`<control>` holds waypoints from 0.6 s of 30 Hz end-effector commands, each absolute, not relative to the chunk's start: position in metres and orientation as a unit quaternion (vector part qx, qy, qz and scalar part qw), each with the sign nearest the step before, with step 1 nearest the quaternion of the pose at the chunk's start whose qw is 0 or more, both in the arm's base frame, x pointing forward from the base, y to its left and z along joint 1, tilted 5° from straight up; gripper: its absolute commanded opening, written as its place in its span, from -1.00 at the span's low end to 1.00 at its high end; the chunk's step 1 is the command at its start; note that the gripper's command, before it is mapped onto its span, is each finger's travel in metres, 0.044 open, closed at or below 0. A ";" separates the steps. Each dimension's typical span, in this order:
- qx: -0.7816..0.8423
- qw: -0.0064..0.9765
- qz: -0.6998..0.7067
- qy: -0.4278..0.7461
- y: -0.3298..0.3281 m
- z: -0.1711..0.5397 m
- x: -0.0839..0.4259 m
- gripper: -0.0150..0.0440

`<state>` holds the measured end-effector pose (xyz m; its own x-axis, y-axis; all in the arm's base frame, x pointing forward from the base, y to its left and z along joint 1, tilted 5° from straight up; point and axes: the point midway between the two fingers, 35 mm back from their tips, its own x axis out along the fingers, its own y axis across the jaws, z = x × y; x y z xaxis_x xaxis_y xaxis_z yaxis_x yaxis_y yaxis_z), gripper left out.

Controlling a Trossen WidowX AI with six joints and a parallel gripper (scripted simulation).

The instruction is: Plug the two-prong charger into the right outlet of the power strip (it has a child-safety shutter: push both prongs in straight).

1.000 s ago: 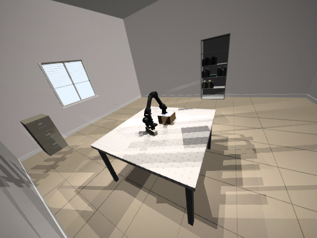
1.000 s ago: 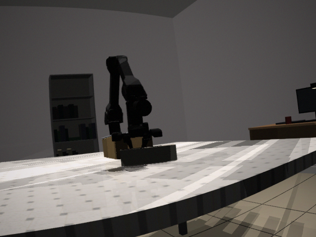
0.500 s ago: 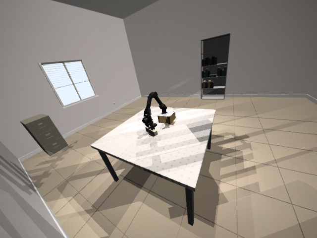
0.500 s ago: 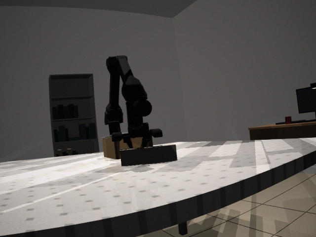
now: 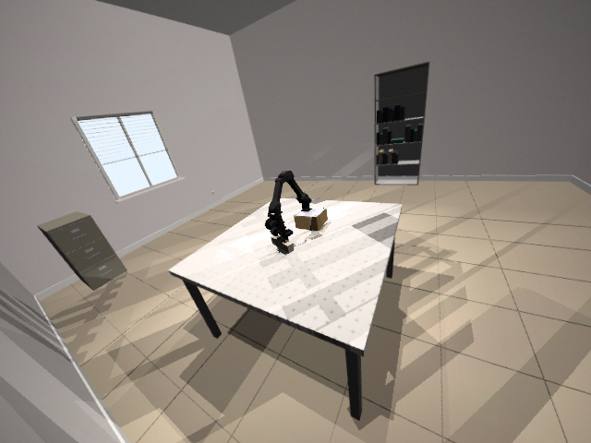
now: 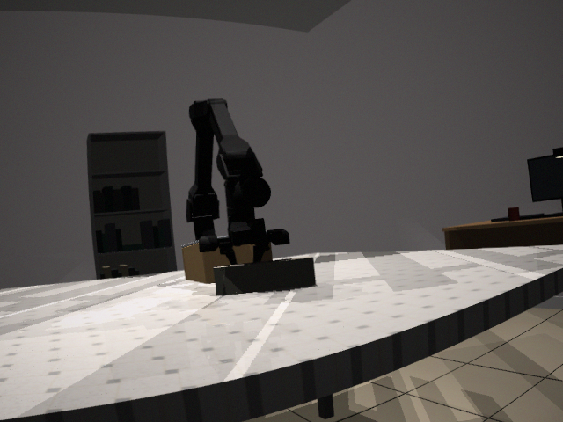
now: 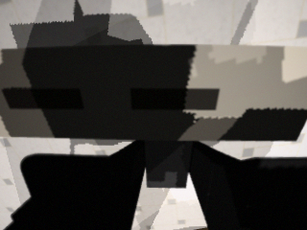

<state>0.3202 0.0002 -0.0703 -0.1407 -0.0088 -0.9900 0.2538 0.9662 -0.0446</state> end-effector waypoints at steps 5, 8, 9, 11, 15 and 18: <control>0.082 0.651 -0.101 0.748 0.000 -0.070 0.321 -0.14; 0.082 0.651 -0.101 0.748 0.000 -0.070 0.321 0.13; 0.082 0.651 -0.101 0.748 0.000 -0.070 0.321 0.22; 0.082 0.651 -0.101 0.748 0.000 -0.070 0.321 0.40; 0.082 0.651 -0.101 0.748 0.000 -0.070 0.321 0.75; 0.082 0.651 -0.101 0.748 0.000 -0.070 0.321 1.00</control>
